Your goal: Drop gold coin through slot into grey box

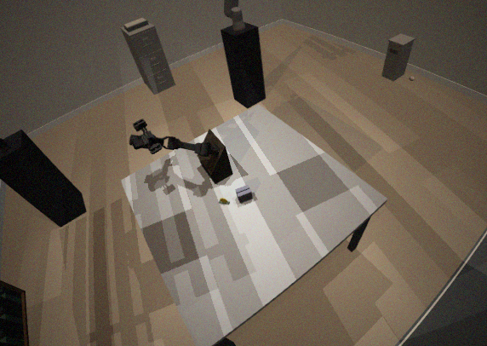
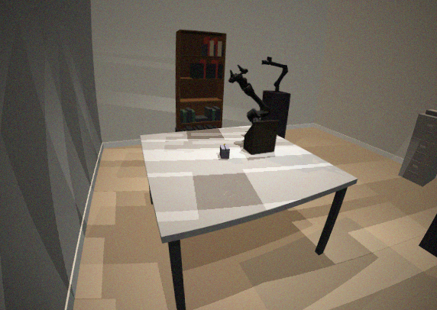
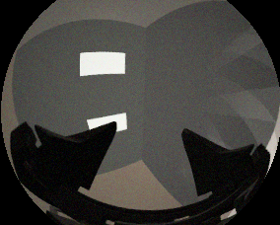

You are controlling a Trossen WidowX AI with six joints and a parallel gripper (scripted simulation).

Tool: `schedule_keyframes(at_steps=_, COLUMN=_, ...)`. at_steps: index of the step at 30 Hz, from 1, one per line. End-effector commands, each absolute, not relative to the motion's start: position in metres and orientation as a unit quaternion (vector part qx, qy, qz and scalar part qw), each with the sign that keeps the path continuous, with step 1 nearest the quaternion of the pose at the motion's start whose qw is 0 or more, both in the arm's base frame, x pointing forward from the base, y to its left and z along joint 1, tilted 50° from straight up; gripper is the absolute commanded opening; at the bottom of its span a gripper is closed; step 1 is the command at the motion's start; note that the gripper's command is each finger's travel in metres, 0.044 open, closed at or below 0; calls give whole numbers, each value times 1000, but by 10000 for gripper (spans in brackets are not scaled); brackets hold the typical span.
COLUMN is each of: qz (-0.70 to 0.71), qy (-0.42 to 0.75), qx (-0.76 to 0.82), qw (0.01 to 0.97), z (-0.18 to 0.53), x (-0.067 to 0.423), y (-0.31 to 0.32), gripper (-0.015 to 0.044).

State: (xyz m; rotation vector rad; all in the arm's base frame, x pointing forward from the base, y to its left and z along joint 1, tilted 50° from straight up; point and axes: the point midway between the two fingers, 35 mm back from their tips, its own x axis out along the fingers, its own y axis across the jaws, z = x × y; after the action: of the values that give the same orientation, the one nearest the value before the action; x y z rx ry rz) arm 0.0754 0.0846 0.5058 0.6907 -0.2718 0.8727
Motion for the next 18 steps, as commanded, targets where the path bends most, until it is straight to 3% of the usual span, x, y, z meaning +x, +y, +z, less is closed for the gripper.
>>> schedule_keyframes(at_steps=1, qz=409, qy=-127, qx=325, qw=843, z=505, x=78, y=85, gripper=374)
schedule_keyframes(at_steps=9, qz=229, qy=-55, qx=232, qw=944, z=445, x=189, y=77, gripper=164)
schedule_keyframes(at_steps=18, qz=24, qy=96, qx=56, qw=993, z=338, x=283, y=31, gripper=161)
